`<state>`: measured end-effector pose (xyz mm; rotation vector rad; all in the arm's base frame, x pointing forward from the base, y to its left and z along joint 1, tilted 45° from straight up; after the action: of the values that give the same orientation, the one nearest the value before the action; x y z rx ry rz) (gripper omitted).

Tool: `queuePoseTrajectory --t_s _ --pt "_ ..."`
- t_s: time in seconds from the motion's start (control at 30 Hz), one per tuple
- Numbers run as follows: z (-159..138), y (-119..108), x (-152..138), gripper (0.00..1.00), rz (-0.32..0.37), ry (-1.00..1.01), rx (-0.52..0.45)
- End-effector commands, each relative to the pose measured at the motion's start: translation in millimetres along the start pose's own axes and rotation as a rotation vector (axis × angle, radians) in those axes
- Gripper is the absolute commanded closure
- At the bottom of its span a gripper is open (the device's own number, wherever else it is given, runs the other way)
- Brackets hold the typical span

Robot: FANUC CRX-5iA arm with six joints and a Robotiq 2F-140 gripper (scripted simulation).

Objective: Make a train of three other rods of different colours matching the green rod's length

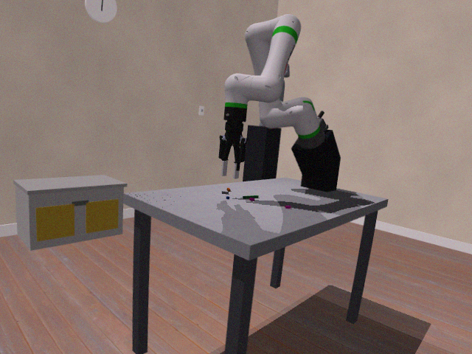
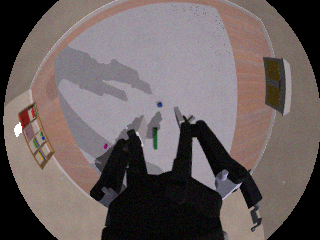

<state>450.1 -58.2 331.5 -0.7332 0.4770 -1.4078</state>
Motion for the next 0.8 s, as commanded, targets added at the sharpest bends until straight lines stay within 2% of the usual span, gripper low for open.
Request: queuePoseTrajectory --t_s 0.0,0.57,0.63,0.77 --pt "0 0 0 0.00 0.000 0.000 0.000" --pt "-1 0 1 0.00 0.000 0.008 0.000" --pt "-13 5 11 0.00 0.002 0.161 -0.006" --pt "-25 9 23 0.00 0.003 0.322 -0.009"
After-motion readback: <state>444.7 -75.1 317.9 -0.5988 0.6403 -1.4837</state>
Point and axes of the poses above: the point where the finger pads meet when closed, its own y axis out along the fingers, its own x axis across the jaws, z = x × y, the point moved 7 cm from there along -y, back along the fingers, and after that the axes turned 7 degrees about -y, right-handed, at the moved point
